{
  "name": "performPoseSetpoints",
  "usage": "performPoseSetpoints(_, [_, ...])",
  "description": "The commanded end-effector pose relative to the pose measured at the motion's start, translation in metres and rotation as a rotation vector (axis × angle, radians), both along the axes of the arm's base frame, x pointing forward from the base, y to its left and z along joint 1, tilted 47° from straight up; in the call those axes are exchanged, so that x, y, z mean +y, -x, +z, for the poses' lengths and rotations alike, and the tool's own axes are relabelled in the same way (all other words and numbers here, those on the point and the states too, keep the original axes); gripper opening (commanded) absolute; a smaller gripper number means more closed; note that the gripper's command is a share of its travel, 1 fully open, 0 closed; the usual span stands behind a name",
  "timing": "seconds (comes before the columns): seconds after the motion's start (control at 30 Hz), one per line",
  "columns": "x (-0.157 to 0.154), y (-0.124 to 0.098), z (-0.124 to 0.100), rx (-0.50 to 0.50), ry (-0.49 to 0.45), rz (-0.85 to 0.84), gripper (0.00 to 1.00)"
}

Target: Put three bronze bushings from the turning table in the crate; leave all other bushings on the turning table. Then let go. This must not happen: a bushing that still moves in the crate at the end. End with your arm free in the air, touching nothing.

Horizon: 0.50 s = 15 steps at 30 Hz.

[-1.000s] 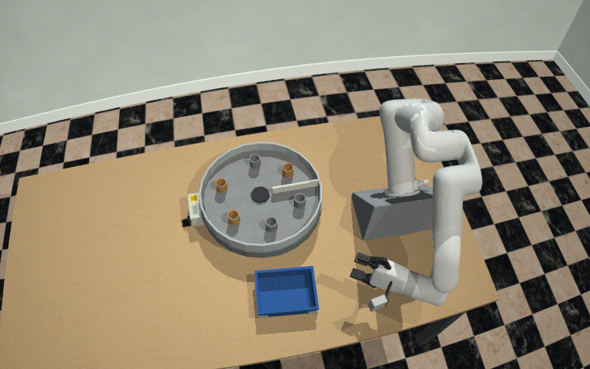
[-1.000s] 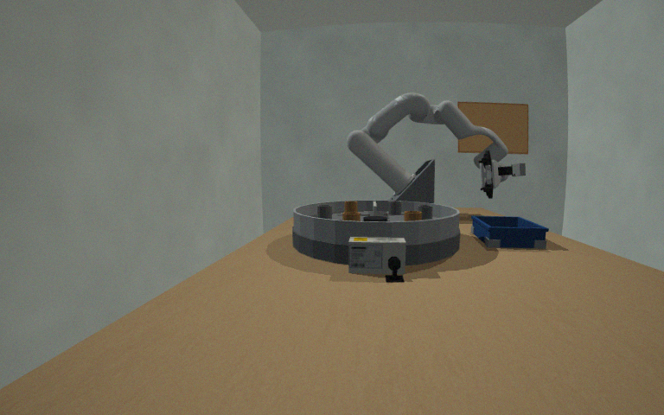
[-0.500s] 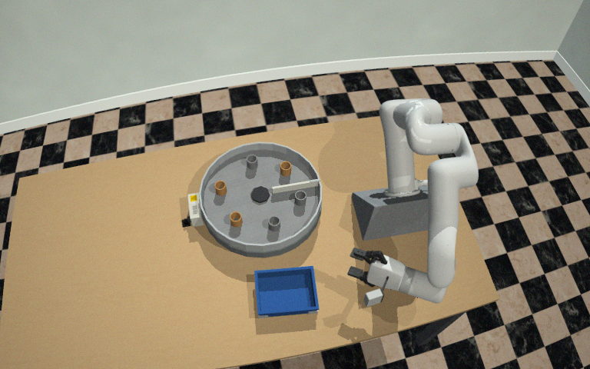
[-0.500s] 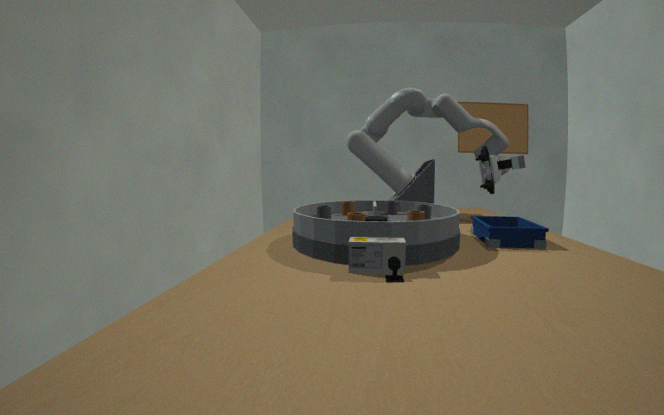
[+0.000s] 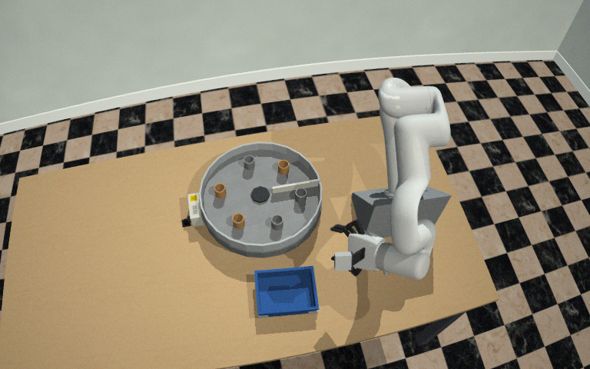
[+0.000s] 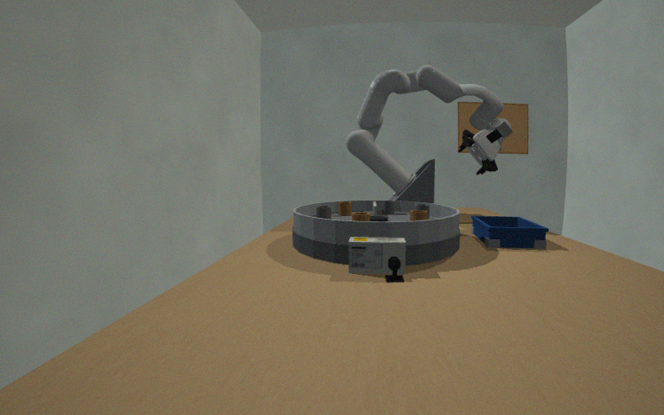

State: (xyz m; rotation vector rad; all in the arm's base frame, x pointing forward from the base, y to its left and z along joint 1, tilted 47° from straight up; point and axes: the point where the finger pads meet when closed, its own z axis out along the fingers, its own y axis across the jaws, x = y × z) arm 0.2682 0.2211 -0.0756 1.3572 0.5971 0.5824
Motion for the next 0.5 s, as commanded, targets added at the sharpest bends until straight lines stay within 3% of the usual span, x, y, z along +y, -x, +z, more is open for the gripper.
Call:
performPoseSetpoints(0.0, [-0.005, -0.013, 0.02, -0.038, -0.153, -0.067, 1.0])
performPoseSetpoints(0.2, [-0.019, -0.03, 0.047, -0.128, -0.343, -0.185, 1.0])
performPoseSetpoints(0.27, [-0.019, -0.03, 0.047, -0.128, -0.343, -0.185, 1.0])
performPoseSetpoints(0.3, [-0.027, -0.038, 0.06, -0.178, -0.431, -0.243, 1.0])
performPoseSetpoints(0.47, [-0.04, -0.047, 0.079, -0.258, -0.552, -0.328, 1.0])
